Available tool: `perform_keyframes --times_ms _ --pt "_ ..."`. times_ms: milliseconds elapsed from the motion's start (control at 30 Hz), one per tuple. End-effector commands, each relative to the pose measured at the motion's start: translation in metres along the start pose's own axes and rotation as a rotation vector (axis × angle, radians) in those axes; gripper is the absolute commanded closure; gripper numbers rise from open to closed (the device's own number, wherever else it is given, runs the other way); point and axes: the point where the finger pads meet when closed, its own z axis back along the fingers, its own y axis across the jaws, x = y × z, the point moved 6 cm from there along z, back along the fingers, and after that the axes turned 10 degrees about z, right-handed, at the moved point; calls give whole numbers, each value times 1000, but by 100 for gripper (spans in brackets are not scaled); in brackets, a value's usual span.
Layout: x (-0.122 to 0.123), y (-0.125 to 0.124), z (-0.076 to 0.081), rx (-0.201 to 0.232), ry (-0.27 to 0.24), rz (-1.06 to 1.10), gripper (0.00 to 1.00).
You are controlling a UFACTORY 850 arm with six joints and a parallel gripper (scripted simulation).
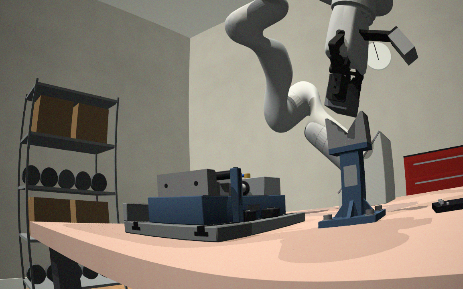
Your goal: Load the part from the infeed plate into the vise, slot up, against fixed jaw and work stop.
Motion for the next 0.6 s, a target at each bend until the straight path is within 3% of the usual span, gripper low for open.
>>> perform_keyframes --times_ms 0,567 --pt "4 0 1 10 46 -1 100" --pt "15 -2 -1 39 209 -1 100"
